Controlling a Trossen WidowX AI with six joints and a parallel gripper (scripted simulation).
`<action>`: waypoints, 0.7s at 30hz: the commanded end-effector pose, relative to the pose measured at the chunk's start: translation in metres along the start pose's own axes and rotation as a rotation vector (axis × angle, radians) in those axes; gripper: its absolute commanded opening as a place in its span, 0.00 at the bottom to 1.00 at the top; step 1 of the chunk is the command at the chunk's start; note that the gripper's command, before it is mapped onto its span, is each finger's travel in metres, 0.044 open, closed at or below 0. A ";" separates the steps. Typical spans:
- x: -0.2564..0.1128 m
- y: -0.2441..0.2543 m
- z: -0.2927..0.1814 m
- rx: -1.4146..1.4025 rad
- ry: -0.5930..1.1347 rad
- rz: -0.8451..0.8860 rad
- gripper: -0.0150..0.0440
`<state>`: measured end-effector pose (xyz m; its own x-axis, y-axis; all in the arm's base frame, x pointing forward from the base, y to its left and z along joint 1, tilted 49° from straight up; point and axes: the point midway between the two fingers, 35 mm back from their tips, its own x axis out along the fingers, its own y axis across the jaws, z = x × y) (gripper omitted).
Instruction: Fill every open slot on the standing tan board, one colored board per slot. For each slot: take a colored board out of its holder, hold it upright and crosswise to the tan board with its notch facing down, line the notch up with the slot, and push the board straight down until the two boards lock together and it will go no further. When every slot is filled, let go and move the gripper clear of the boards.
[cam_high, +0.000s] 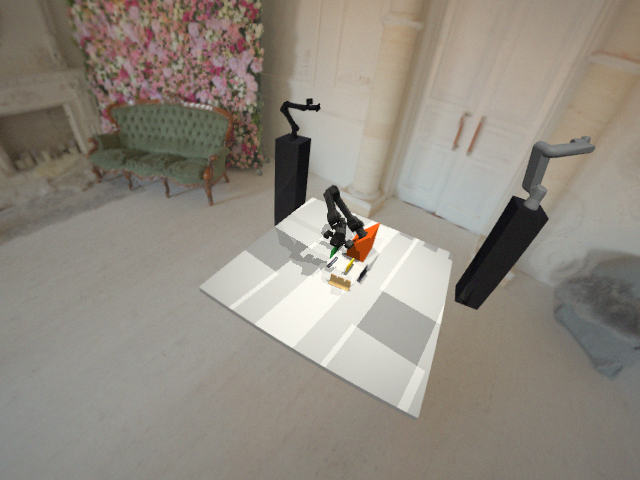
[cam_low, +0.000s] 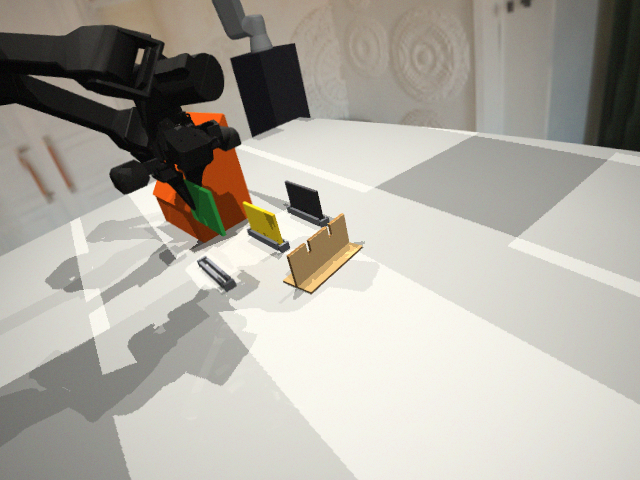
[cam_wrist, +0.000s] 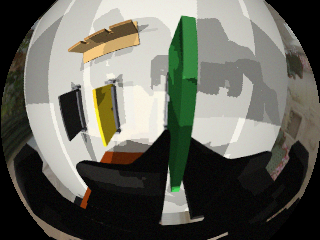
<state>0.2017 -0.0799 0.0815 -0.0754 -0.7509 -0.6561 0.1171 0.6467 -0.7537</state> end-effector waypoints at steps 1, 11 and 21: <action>-0.002 0.005 0.010 -0.009 -0.005 0.006 0.25; -0.005 0.017 0.031 -0.030 -0.005 0.009 0.25; -0.005 0.031 0.049 -0.033 0.005 0.023 0.25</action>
<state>0.2464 -0.0657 0.0660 -0.0824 -0.7404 -0.6671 0.0813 0.6621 -0.7450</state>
